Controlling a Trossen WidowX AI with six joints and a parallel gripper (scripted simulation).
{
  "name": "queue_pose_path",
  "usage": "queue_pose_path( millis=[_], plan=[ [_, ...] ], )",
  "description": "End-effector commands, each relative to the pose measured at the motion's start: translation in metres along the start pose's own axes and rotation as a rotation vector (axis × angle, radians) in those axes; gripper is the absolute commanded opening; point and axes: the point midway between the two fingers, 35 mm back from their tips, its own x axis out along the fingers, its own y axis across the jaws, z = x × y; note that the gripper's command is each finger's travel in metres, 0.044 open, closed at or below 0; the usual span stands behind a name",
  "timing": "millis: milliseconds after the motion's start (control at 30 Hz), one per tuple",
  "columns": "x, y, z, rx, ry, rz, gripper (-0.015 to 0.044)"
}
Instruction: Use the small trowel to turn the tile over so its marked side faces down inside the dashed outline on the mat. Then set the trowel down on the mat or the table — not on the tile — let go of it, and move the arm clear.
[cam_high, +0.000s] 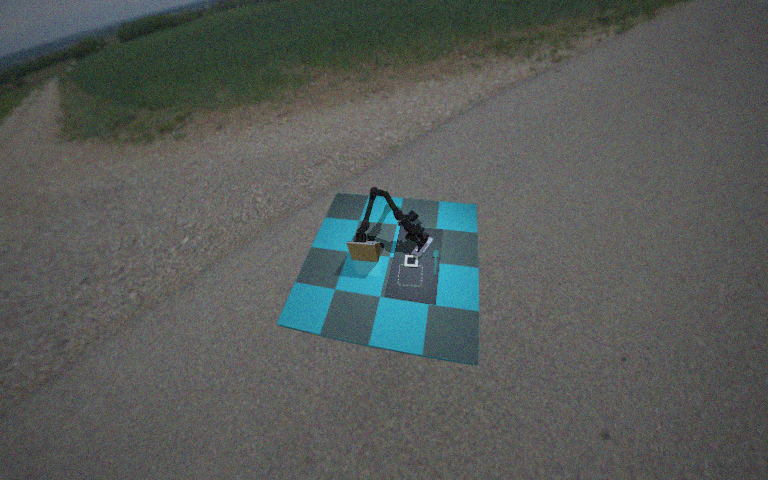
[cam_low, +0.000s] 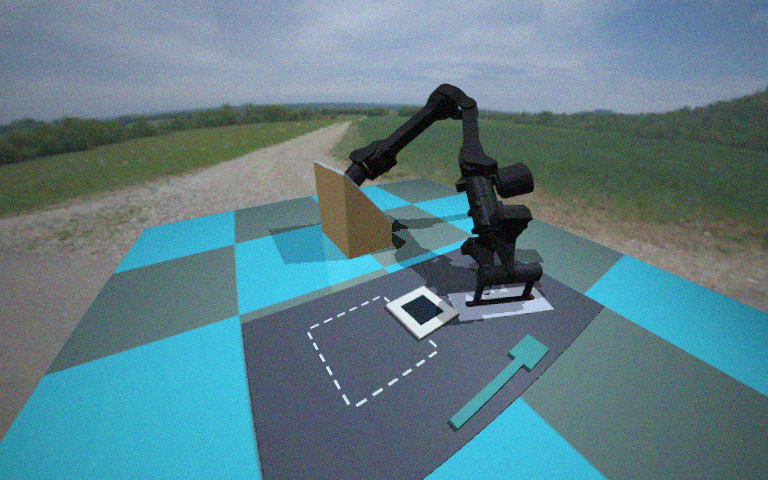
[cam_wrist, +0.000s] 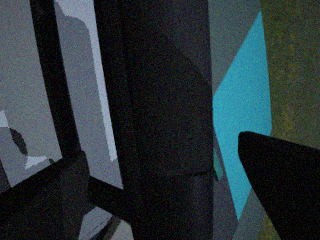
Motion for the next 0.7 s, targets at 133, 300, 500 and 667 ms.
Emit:
queue_pose_path(
  millis=[133,300,500,667],
  plan=[
    [0.012,-0.001,0.001,-0.002,-0.001,-0.004,0.03],
    [0.02,-0.001,0.0,-0.001,-0.001,-0.004,0.03],
    [0.03,0.0,-0.001,-0.001,-0.001,-0.003,0.03],
    [0.032,0.0,-0.001,-0.001,-0.001,-0.002,0.0247]
  ],
)
